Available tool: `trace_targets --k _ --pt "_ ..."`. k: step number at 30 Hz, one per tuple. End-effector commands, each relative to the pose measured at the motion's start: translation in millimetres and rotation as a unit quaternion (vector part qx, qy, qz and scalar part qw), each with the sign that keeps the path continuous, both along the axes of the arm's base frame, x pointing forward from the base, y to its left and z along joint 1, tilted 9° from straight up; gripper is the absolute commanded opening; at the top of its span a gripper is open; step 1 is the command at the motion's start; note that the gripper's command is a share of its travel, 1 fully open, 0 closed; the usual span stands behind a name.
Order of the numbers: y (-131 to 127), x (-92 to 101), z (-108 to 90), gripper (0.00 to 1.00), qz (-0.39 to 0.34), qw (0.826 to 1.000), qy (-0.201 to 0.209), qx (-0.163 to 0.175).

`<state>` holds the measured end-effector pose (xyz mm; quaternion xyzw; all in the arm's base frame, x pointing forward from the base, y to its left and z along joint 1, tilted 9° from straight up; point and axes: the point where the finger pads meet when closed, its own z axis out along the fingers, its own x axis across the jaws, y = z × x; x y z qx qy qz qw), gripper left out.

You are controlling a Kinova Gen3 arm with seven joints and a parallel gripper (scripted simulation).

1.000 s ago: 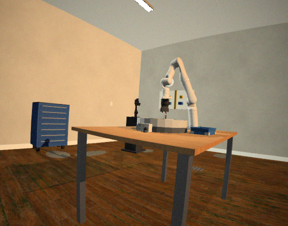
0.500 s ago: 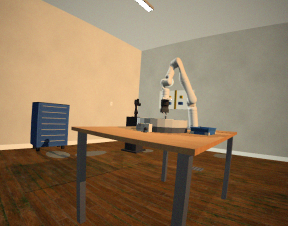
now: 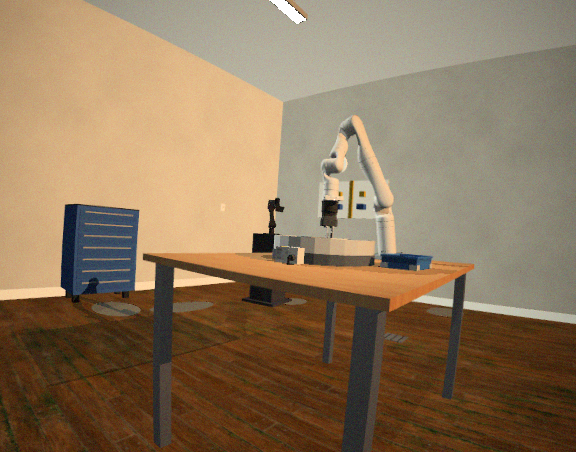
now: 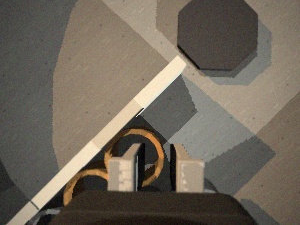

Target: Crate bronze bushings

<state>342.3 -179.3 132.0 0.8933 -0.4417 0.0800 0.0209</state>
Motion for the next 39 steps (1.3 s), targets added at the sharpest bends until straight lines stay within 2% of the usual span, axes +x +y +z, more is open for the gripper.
trace_targets --k 1,39 --pt "2.2 0.2 -2.1 0.45 0.002 1.000 0.001 0.002" --pt "0.9 1.8 -15.5 0.45 0.002 1.000 0.001 0.002"
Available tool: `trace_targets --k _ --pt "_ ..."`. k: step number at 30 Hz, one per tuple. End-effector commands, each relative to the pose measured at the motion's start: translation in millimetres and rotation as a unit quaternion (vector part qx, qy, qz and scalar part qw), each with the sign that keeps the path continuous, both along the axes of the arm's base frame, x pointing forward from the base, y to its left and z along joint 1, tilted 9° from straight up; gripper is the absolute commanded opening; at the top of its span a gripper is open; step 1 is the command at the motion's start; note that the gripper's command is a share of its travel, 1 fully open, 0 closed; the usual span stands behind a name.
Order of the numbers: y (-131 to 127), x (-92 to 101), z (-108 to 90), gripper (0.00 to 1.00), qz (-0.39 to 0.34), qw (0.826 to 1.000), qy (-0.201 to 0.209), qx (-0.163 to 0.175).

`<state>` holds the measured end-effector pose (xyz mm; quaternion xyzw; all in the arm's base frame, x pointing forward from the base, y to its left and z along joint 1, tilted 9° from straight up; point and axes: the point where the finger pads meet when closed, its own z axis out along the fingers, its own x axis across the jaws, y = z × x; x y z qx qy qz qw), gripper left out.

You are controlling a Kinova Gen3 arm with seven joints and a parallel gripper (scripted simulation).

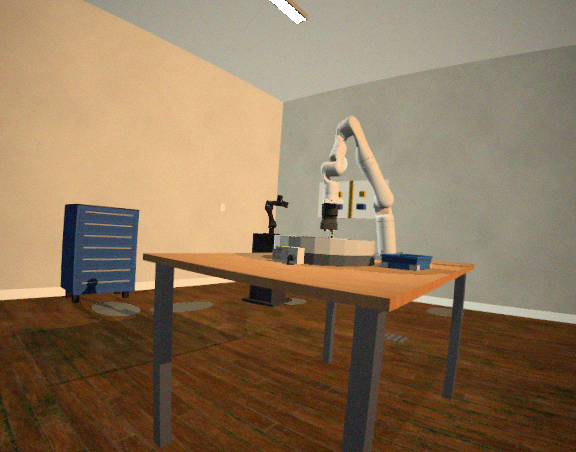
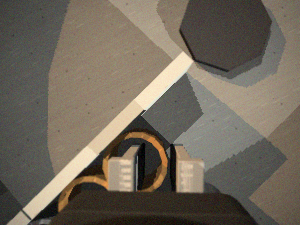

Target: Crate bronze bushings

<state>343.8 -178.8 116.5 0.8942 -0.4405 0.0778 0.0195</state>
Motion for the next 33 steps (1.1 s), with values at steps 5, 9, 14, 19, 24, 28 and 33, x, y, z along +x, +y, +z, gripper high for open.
trace_targets --k 5,9,14,19,24,28,33 --pt "0.4 0.4 0.0 0.45 0.001 1.000 0.000 0.000" --pt "0.3 0.4 0.1 0.00 0.000 1.000 0.000 0.000" --pt "0.3 0.4 0.1 0.00 0.000 1.000 0.000 0.000" --pt "0.3 0.4 0.1 0.00 0.000 1.000 0.000 0.000" --pt "-1.4 1.7 1.1 0.00 0.000 1.000 -0.002 -0.001" --pt "-1.4 1.7 1.1 0.00 0.000 1.000 -0.002 -0.001" --pt "-1.4 1.7 1.1 0.00 0.000 1.000 -0.002 -0.001"
